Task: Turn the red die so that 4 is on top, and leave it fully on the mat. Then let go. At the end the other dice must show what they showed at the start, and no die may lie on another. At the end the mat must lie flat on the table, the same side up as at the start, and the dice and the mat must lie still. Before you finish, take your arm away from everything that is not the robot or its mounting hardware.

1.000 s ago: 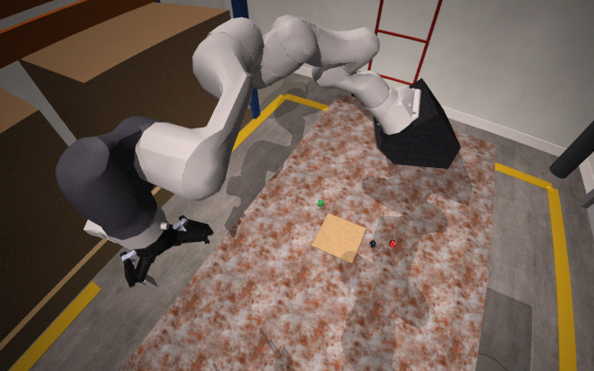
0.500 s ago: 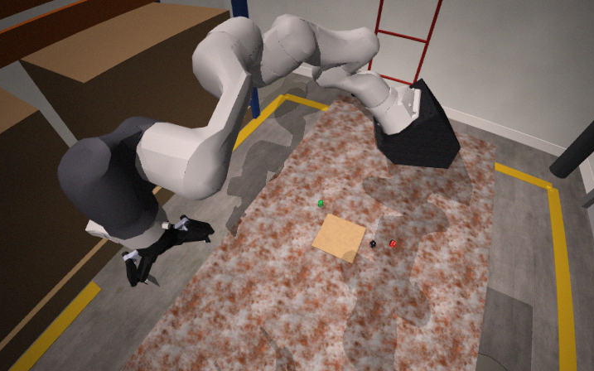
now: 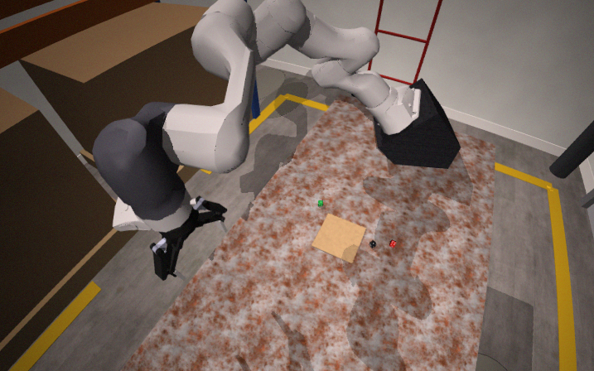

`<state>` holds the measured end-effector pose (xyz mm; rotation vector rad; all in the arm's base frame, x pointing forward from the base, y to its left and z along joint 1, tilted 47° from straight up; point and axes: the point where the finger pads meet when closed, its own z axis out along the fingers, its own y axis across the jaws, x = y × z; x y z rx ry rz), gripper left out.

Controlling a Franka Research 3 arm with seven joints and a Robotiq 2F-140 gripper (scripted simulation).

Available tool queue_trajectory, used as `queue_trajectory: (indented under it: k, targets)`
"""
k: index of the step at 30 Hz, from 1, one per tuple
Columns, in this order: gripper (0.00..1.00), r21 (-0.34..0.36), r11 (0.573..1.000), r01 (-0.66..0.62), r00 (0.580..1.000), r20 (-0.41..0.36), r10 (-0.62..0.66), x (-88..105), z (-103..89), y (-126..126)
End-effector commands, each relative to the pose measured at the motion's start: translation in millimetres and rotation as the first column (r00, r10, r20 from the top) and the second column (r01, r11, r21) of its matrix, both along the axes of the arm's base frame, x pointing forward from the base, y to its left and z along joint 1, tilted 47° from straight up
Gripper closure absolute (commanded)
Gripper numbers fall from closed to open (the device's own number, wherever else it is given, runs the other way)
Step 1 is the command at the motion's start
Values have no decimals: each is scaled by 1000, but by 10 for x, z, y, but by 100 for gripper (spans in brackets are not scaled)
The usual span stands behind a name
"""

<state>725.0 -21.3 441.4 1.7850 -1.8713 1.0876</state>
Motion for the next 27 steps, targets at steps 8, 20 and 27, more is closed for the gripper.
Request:
queue_trajectory:
  k: [8, 20, 27]
  targets:
    - [0, -56, 967, -247, 945, -233, 228, -361, -227, 98]
    - [0, -57, 907, -417, 841, -402, 362, -825, -525, 157]
    - [0, -40, 845, -533, 736, -514, 440, -1198, -772, 187]
